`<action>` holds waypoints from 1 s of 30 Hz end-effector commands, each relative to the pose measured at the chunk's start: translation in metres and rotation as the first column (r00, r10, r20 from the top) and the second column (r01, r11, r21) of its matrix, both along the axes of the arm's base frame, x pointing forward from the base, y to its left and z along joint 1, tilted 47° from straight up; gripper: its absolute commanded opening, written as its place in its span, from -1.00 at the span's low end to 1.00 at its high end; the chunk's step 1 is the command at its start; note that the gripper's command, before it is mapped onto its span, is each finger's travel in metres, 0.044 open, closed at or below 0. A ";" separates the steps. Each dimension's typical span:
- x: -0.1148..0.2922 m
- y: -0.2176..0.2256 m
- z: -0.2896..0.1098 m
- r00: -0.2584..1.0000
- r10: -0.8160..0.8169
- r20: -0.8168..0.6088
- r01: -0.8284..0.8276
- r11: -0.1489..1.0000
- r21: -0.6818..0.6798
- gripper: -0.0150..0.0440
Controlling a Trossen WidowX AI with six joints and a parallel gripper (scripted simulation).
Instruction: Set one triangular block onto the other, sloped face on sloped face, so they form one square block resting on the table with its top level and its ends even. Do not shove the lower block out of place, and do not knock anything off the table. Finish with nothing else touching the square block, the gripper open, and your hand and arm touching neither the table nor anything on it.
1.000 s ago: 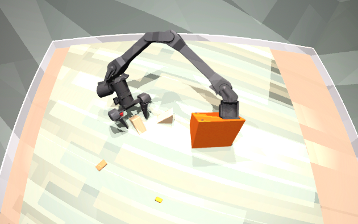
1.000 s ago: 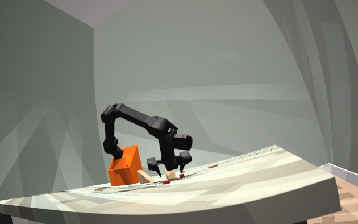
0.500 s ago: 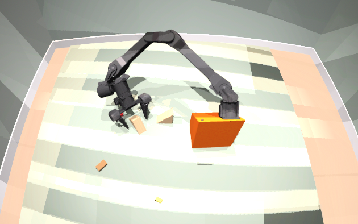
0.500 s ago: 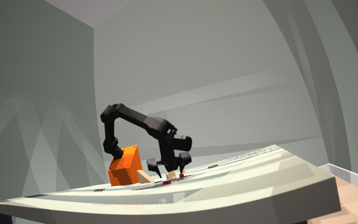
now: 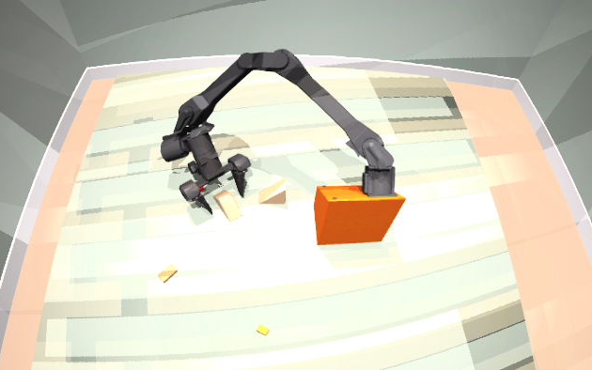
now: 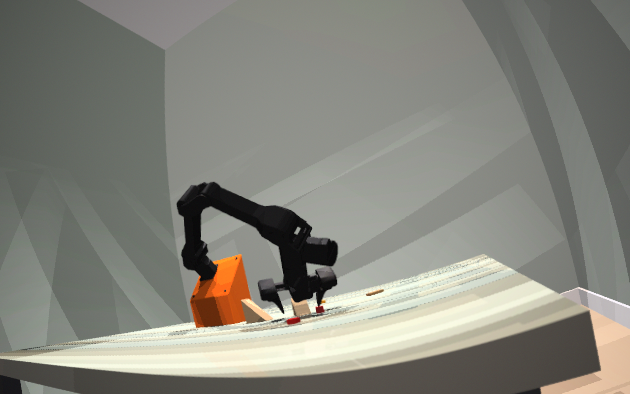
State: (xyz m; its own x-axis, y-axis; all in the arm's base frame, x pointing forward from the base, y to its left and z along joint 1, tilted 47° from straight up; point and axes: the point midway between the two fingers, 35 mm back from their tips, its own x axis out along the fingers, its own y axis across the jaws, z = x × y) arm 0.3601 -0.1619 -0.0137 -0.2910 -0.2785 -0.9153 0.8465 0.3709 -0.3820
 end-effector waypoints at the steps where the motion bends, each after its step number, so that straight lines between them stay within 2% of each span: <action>1: 0.000 -0.002 0.000 1.000 0.003 0.000 -0.003 1.000 -0.002 1.00; 18: 0.000 -0.002 0.000 1.000 0.003 0.000 -0.003 1.000 -0.002 1.00; 29: 0.000 0.000 0.000 1.000 0.000 0.000 0.000 1.000 0.000 0.02; 30: 0.000 0.000 0.000 1.000 0.000 0.000 0.000 1.000 0.000 0.00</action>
State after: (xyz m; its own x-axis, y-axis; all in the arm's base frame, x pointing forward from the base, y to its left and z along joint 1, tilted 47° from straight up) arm 0.3601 -0.1618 -0.0137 -0.2912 -0.2788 -0.9151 0.8461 0.3713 -0.3824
